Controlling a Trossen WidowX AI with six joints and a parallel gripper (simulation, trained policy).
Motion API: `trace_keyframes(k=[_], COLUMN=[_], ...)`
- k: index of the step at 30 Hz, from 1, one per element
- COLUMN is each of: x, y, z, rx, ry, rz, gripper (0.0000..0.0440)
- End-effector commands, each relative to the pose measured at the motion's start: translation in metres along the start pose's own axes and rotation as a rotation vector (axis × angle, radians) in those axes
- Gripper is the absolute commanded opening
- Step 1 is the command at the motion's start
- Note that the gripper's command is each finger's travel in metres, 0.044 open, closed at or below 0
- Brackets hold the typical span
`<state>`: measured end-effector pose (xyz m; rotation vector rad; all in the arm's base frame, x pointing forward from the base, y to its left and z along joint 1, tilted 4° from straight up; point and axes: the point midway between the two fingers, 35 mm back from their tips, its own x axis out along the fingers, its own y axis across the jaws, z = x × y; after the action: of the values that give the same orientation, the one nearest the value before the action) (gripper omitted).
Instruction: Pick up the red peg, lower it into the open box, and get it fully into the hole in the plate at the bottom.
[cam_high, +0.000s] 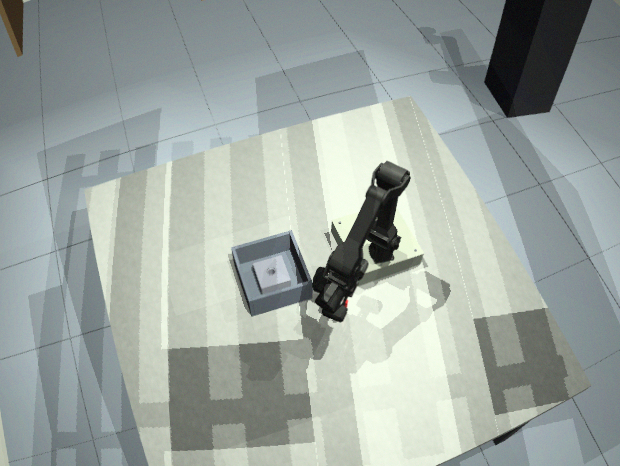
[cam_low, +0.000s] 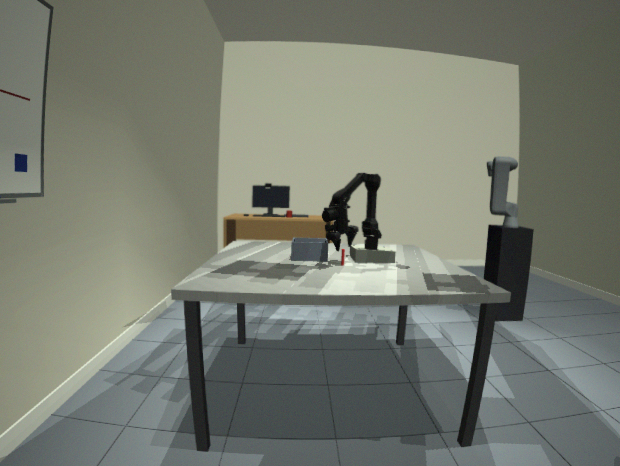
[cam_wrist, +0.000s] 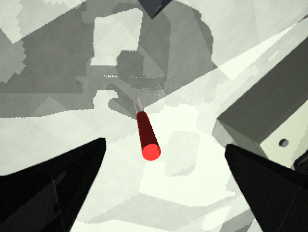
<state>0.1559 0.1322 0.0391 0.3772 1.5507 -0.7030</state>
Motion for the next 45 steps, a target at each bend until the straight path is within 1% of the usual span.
trace_keyframes(k=[1, 7, 9, 11, 17, 24, 26, 33, 45], x=[0.016, 0.041, 0.047, 0.054, 0.07, 0.077, 0.077, 0.054, 0.002], y=[0.006, 0.014, 0.015, 0.015, 0.011, 0.007, 0.006, 0.015, 0.019], z=[0.0, 0.002, 0.002, 0.001, -0.001, -0.002, -0.003, 0.01, 0.035], rx=[-0.003, -0.006, -0.01, -0.012, -0.009, -0.012, -0.012, -0.021, 0.002], ry=[-0.006, -0.019, -0.02, -0.016, -0.004, 0.01, 0.013, -0.044, -0.122], rz=[0.013, 0.041, 0.042, 0.038, 0.003, -0.046, -0.065, -0.039, -0.002], gripper=[0.044, 0.0439, 0.0425, 0.0383, 0.0226, 0.0043, 0.0004, 0.0, 0.0])
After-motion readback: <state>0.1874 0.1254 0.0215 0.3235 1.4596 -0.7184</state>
